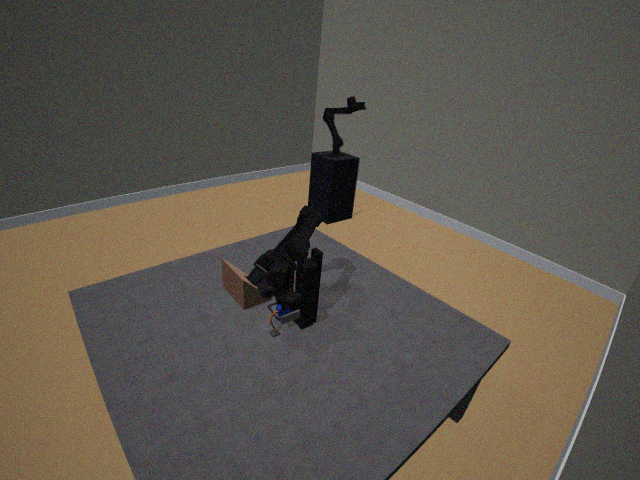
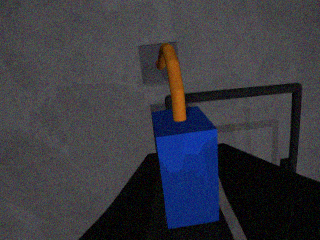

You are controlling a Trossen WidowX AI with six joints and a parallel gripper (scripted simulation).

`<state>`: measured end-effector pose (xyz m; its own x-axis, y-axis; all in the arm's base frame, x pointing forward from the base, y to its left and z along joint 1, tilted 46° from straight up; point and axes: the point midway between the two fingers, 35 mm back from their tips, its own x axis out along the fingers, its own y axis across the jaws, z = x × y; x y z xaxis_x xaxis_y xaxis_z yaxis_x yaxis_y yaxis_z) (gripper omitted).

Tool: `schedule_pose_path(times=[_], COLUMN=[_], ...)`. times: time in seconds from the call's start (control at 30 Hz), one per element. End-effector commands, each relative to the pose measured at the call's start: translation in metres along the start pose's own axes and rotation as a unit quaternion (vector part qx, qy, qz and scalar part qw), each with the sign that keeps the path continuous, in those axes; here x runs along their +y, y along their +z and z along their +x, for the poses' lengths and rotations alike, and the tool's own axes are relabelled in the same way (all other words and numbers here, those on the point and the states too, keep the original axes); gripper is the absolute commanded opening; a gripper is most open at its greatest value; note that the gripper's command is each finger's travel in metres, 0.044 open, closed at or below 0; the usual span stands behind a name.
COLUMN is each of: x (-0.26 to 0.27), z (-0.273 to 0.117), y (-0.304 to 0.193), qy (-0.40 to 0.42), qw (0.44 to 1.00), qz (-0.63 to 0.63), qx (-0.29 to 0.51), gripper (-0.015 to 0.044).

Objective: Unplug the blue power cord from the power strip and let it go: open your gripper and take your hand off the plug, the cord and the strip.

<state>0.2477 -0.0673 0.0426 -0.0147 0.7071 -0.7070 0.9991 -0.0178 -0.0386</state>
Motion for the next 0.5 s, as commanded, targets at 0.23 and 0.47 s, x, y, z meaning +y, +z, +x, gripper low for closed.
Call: schedule_pose_path(times=[0.23,0.47], x=[0.001,0.002], z=[-0.001,-0.002], y=[0.013,0.025], qy=[0.001,0.001], qw=[1.0,1.0], qz=[0.0,0.001], qx=[-0.001,-0.002], gripper=[0.0,0.0])
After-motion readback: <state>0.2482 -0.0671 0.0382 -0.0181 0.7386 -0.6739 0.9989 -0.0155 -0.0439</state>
